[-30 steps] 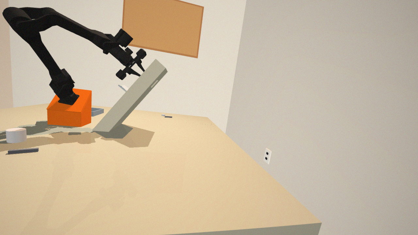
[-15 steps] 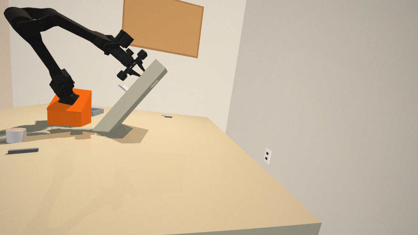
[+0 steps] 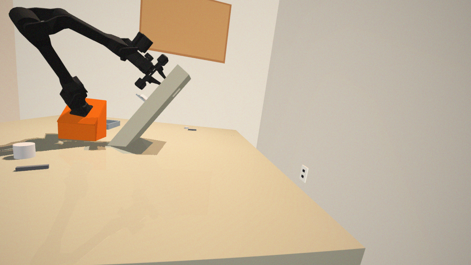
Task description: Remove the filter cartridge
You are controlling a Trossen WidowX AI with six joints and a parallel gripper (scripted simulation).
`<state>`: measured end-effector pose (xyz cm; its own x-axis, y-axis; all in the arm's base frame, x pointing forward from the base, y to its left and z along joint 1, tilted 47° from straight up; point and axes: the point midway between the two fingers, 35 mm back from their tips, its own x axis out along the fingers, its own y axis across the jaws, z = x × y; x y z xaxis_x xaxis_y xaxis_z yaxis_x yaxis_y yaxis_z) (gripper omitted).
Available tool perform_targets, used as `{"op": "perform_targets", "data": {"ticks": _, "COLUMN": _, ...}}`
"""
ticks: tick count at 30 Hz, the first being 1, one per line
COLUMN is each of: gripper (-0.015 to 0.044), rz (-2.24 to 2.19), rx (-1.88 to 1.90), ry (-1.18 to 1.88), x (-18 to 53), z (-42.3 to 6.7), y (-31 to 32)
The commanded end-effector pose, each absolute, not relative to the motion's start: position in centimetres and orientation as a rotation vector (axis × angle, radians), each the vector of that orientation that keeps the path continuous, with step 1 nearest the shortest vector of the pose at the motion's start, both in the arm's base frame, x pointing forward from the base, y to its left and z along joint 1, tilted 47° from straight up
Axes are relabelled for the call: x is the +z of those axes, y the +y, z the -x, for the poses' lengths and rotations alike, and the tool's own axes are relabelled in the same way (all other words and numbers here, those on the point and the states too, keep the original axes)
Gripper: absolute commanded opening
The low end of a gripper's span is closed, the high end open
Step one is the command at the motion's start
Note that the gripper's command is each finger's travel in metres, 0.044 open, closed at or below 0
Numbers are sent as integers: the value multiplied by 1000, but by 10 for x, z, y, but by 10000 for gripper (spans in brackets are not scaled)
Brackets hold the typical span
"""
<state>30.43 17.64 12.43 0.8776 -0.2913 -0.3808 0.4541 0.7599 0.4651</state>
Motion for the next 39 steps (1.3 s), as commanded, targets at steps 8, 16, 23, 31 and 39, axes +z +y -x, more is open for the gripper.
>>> {"op": "perform_targets", "data": {"ticks": 8, "gripper": 67, "rz": -578, "rx": -412, "ry": 295, "x": 124, "z": -304, "y": 176}}
{"op": "perform_targets", "data": {"ticks": 16, "gripper": 0, "rz": -556, "rx": -409, "ry": 301, "x": 124, "z": -305, "y": 176}}
{"op": "perform_targets", "data": {"ticks": 23, "gripper": 0, "rz": -323, "rx": -371, "ry": 350, "x": 122, "z": -309, "y": 173}}
{"op": "perform_targets", "data": {"ticks": 31, "gripper": 0, "rz": -50, "rx": -317, "ry": 397, "x": 122, "z": -310, "y": 173}}
{"op": "perform_targets", "data": {"ticks": 39, "gripper": 0, "rz": 223, "rx": -260, "ry": 438, "x": 122, "z": -310, "y": 173}}
